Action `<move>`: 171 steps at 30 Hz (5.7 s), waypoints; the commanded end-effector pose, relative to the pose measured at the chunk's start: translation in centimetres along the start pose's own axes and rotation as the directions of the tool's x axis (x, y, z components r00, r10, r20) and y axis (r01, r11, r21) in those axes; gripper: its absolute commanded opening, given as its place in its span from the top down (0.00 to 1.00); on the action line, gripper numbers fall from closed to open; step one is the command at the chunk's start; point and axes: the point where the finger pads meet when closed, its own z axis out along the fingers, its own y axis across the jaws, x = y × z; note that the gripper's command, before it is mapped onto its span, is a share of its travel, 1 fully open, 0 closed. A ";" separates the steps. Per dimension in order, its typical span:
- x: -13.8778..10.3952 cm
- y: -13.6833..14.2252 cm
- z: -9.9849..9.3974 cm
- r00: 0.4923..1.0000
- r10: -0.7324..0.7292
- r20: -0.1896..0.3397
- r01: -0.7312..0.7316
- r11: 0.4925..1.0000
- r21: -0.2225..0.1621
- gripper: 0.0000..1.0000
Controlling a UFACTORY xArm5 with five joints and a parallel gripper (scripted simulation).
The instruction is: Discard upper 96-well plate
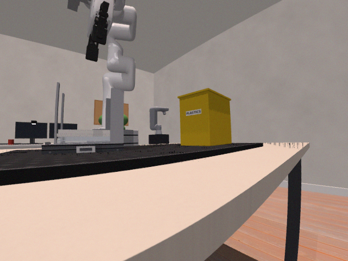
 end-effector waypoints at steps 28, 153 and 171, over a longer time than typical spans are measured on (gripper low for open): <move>0.0 -0.1 1.9 0.993 0.116 -0.003 -0.116 0.993 0.010 0.00; -0.3 -0.4 18.5 0.993 0.116 -0.003 -0.116 0.993 0.010 0.00; -0.3 -0.4 19.5 0.993 0.116 -0.003 -0.116 0.993 0.010 0.00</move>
